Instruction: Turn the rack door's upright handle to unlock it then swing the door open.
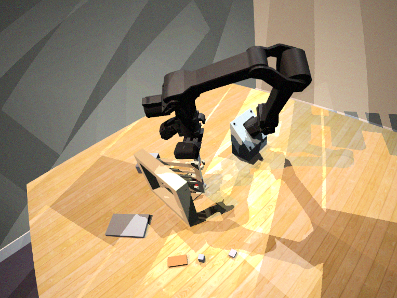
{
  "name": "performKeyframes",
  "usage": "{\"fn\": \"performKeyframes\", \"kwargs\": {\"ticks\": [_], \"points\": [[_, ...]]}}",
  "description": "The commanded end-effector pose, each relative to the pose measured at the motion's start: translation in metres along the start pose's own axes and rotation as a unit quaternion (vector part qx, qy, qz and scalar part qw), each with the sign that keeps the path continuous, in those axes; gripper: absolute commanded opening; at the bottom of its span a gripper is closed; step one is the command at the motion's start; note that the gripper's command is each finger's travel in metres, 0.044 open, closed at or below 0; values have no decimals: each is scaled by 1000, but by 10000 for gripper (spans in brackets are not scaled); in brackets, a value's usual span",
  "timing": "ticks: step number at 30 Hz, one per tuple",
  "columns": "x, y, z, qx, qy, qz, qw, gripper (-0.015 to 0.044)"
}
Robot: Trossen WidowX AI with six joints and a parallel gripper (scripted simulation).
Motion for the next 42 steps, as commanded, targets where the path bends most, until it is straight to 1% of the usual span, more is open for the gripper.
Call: {"fn": "performKeyframes", "kwargs": {"ticks": [1, 23, 42], "points": [[0, -7, -2, 35, -2, 0, 999, 10], [0, -50, -20, 203, -3, 1, 979, 10], [1, -83, -49, 354, -4, 3, 935, 10]]}}
Point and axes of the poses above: the point midway between the two fingers, 35 mm back from their tips, its own x axis back along the fingers, its own y axis across the jaws, z = x × y, the point moved 1 cm from there along x, back along the fingers, and after that the axes turned 2 degrees about x, right-handed, at the moved point
